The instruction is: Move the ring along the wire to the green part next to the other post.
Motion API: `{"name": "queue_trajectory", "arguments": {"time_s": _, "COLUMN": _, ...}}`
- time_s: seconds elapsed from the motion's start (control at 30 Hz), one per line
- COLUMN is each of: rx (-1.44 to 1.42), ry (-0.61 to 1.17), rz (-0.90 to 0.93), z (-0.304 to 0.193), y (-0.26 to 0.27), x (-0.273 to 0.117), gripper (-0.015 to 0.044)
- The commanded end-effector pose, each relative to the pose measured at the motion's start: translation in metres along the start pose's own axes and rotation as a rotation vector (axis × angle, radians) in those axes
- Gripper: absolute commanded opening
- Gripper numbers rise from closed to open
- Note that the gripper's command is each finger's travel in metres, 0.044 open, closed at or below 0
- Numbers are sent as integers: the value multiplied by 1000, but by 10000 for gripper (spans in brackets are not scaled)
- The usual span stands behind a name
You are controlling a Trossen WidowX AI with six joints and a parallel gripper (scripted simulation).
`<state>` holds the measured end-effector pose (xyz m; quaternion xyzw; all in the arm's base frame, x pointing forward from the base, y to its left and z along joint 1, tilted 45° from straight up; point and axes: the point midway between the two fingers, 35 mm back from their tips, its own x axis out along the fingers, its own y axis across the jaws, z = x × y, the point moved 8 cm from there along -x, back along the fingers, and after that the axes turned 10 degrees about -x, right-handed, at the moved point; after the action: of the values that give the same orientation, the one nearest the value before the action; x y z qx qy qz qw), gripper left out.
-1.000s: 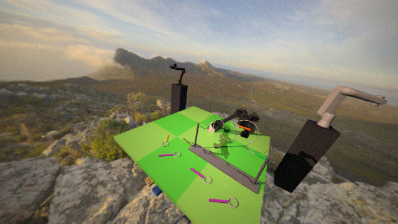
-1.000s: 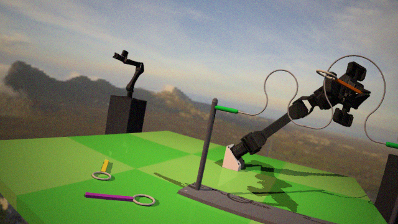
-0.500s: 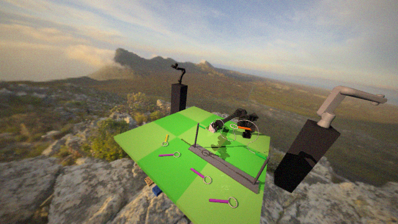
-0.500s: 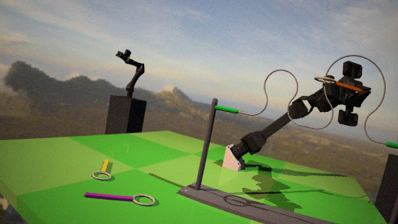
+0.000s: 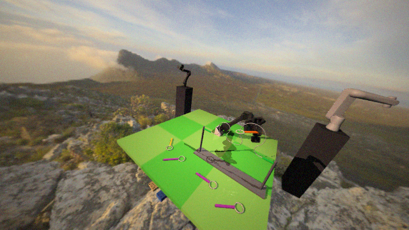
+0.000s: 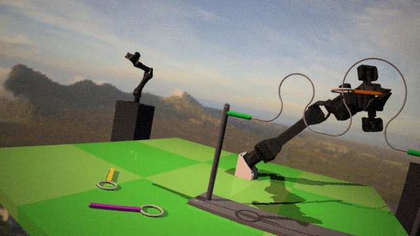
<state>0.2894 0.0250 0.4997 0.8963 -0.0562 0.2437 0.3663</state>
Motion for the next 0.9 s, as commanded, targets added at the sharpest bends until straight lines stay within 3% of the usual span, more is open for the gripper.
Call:
{"name": "queue_trajectory", "arguments": {"time_s": 0.0, "rx": 54, "ry": -14, "rz": 30, "z": 0, "y": -1, "x": 0, "gripper": -150}}
{"name": "queue_trajectory", "arguments": {"time_s": 0.87, "rx": 323, "ry": -70, "rz": 174, "z": -4, "y": -2, "x": 2, "gripper": -150}}
